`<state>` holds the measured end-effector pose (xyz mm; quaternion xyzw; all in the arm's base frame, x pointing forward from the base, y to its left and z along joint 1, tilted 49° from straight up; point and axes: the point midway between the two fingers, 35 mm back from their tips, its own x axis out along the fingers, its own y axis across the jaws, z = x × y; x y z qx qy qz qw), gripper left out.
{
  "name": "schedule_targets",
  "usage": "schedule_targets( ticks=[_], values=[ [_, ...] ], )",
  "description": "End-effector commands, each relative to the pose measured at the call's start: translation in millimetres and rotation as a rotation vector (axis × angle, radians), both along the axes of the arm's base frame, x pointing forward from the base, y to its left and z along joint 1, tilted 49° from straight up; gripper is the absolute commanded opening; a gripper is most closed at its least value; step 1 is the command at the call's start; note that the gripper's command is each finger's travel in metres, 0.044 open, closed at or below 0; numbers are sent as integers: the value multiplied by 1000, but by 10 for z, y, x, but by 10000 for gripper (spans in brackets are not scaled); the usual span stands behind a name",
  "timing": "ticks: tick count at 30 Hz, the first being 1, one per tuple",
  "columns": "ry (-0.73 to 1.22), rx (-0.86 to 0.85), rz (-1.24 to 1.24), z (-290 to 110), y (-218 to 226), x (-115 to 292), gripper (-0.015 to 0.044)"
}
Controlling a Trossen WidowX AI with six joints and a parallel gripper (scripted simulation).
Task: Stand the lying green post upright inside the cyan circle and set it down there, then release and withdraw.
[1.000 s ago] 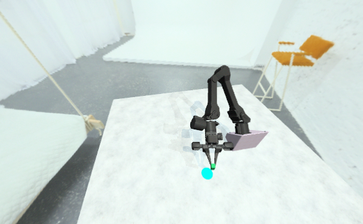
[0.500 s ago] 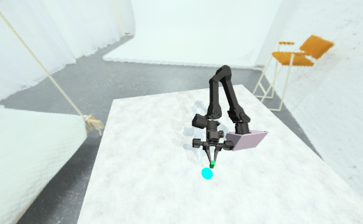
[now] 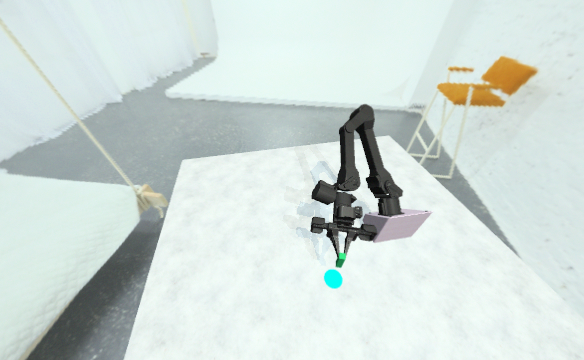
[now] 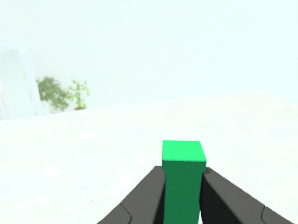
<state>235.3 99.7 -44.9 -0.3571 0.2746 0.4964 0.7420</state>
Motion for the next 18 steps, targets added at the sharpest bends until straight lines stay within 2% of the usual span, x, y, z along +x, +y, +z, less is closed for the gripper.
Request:
schedule_targets(
  ticks=[1,18],
  values=[
    [-8,6,9,5,0,-34,23],
    [-6,2,9,-27,-37,-28,23]
  ],
)
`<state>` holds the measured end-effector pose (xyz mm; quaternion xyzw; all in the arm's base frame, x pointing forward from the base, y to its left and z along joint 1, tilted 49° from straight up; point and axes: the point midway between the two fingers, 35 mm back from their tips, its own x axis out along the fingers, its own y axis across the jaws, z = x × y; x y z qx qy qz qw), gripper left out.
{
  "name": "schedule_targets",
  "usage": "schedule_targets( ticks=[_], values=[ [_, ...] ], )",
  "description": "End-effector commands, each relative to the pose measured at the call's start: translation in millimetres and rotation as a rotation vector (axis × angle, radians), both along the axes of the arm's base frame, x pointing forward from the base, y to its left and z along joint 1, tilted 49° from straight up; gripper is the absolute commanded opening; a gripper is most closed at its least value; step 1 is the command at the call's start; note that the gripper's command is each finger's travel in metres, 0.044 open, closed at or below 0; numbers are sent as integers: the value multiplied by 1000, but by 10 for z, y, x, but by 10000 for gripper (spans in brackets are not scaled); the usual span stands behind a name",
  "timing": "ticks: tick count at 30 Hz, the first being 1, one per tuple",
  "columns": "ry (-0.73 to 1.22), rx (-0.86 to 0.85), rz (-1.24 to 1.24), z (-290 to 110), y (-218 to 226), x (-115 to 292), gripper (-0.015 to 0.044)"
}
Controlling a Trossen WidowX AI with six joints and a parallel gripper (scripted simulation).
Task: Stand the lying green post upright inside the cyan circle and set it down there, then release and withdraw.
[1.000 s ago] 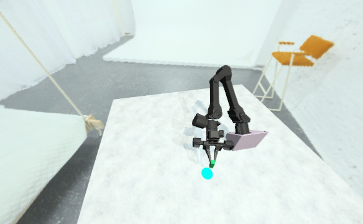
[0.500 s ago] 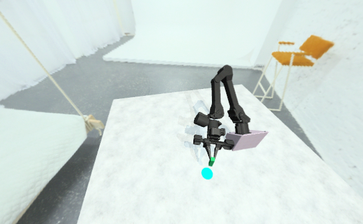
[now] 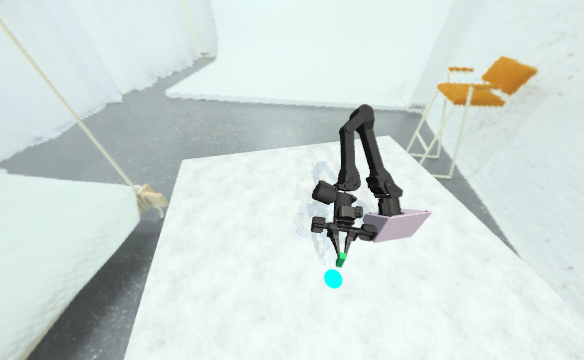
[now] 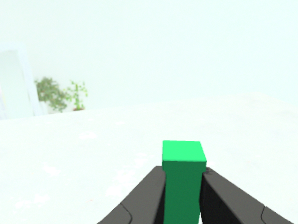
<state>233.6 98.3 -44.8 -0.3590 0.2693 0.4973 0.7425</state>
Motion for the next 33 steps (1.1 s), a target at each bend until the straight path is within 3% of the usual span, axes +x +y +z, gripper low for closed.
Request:
schedule_targets(
  ticks=[1,33],
  values=[
    [5,-4,4,-50,-49,-7,23],
    [14,-3,0,-664,-732,-36,23]
  ],
)
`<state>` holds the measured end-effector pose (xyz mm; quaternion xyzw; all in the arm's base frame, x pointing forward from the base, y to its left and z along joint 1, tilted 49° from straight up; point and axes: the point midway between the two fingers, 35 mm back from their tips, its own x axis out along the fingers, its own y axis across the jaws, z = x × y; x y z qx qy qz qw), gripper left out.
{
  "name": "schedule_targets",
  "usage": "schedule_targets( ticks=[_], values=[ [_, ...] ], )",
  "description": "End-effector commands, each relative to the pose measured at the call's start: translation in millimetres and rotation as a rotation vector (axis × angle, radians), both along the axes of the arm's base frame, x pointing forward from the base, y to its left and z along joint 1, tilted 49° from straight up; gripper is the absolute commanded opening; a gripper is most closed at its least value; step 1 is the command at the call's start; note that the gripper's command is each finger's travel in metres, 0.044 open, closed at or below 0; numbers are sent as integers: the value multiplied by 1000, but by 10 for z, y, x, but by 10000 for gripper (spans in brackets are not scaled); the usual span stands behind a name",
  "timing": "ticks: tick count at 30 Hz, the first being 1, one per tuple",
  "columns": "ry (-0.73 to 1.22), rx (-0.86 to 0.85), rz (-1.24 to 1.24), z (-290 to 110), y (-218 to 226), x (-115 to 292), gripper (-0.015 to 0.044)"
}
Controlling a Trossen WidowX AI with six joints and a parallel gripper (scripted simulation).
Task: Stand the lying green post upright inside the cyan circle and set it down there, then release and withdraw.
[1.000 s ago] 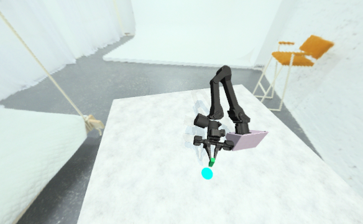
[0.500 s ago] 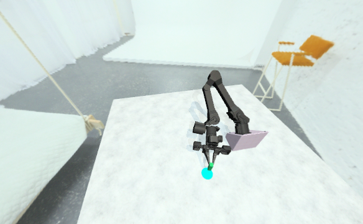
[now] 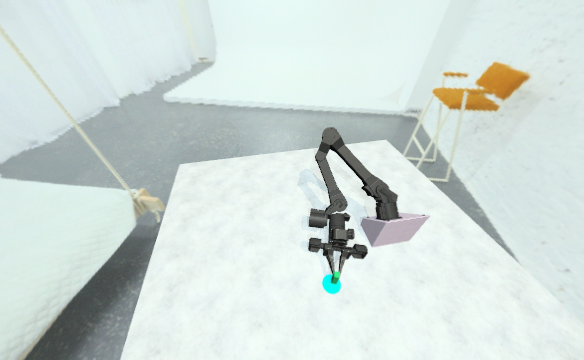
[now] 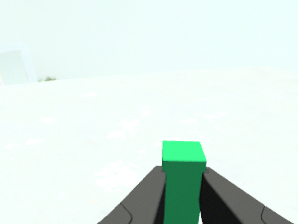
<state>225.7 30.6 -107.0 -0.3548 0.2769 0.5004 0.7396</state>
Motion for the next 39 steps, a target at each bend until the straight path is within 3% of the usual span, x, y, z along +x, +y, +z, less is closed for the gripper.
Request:
schedule_targets(
  ticks=[1,14,28,39],
  values=[
    [-2,-2,-1,-71,-83,45,23],
    [3,-2,-2,-113,-123,47,23],
    [3,-2,-2,-113,-123,47,390],
    [-1,-12,3,199,198,101,400]
  ],
)
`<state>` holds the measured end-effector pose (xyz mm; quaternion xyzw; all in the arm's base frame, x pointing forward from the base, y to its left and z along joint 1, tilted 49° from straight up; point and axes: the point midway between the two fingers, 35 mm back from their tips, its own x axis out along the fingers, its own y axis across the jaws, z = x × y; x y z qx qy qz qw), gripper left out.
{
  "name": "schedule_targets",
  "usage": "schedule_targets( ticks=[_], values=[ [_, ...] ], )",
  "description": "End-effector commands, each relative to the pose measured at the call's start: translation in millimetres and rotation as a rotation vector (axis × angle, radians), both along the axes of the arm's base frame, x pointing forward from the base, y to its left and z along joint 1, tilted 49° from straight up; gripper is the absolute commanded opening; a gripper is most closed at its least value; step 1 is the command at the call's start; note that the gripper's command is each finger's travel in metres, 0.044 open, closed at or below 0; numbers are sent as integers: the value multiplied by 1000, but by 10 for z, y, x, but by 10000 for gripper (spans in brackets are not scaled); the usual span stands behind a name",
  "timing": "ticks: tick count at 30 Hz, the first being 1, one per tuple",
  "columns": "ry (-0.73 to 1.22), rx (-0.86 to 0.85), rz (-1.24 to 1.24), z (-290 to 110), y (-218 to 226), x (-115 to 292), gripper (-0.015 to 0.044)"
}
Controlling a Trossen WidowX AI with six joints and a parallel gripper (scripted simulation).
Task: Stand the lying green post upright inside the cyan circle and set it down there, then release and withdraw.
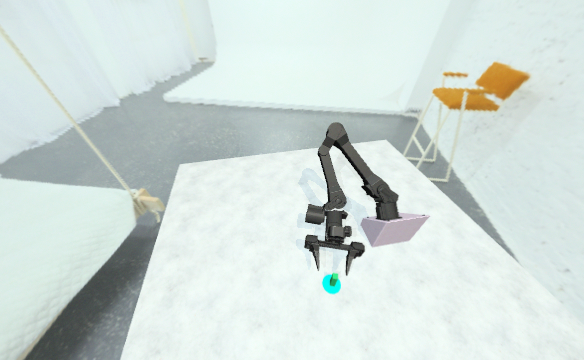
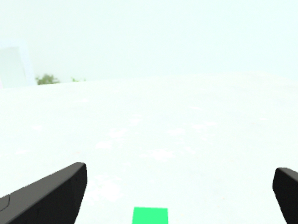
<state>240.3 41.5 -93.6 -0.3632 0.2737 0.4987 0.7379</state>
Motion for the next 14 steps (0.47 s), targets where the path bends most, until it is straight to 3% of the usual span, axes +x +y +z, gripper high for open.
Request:
schedule_targets(
  ticks=[1,10,14],
  values=[
    [11,0,-3,101,129,-46,400],
    [-4,15,-3,361,434,-90,400],
    [106,-33,-36,250,466,-53,400]
  ],
)
